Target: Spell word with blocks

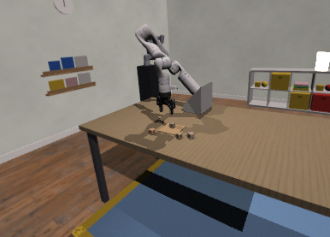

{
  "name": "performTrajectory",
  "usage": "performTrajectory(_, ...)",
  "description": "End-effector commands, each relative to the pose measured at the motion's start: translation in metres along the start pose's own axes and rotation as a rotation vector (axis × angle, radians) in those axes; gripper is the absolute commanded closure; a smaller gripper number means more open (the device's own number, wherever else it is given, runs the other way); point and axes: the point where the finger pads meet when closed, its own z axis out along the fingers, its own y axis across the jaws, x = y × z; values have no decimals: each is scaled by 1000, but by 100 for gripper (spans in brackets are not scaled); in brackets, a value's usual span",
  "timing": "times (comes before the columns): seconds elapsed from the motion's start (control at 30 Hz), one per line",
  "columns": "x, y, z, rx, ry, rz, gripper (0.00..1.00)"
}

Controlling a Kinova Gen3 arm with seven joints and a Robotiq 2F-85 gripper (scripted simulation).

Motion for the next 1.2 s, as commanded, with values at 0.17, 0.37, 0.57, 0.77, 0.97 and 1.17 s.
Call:
performTrajectory(0.17,-2,-1,-1,-3,-8,6,0)
performTrajectory(0.37,-4,0,-1,-4,-9,6,0)
performTrajectory(0.57,-7,0,-1,-5,-9,6,0)
performTrajectory(0.77,-20,1,-2,-8,-14,7,0)
performTrajectory(0.97,-28,0,-2,-9,-15,7,0)
performTrajectory(1.17,-25,-2,-1,-5,-10,4,0)
